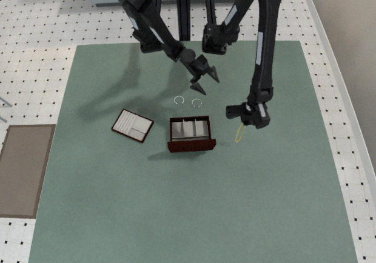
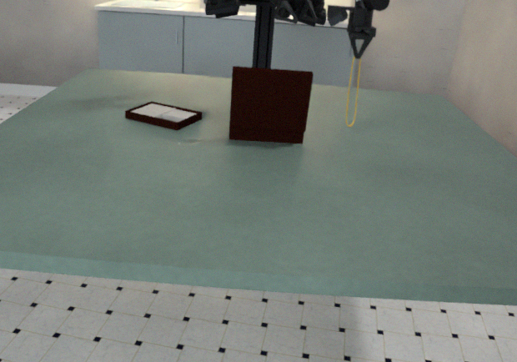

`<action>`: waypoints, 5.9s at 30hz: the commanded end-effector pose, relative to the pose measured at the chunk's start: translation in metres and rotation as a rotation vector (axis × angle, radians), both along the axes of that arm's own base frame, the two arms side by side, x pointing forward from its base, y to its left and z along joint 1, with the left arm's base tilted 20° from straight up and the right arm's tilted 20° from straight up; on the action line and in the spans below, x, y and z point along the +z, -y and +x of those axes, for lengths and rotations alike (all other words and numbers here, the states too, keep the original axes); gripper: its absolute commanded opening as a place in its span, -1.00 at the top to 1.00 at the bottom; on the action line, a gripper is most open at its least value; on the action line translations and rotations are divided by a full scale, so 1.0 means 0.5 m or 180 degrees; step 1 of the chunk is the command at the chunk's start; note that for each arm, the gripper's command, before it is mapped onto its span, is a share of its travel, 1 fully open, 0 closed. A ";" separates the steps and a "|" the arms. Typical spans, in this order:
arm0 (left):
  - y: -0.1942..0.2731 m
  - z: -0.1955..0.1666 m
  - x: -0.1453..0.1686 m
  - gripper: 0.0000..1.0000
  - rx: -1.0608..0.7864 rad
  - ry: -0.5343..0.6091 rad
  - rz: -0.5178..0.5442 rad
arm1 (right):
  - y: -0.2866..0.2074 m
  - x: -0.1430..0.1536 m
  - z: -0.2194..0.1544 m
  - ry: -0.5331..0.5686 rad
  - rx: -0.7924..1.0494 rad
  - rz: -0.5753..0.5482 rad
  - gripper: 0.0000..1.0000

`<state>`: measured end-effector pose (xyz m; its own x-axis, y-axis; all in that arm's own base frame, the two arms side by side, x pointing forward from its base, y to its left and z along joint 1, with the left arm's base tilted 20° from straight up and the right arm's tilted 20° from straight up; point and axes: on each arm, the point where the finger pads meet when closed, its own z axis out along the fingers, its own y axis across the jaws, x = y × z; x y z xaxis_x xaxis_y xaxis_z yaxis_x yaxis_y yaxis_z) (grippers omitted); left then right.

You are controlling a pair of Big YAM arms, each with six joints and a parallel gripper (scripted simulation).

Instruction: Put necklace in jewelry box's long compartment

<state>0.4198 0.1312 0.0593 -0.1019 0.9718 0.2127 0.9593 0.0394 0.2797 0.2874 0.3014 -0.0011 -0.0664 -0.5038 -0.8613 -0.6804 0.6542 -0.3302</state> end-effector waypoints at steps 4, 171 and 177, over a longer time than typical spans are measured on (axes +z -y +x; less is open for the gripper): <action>0.014 0.024 0.065 1.00 0.0019 0.0122 0.0010 | 0.000 -0.002 -0.004 0.0045 0.0037 -0.0035 -1.00; 0.277 0.101 -0.477 1.00 -0.0608 0.2661 0.0332 | 0.358 0.580 0.093 -0.0505 0.0833 -0.1021 -1.00; 0.268 0.116 -0.488 1.00 -0.0650 0.2734 0.0300 | 0.358 0.580 0.093 -0.0505 0.0833 -0.1021 -1.00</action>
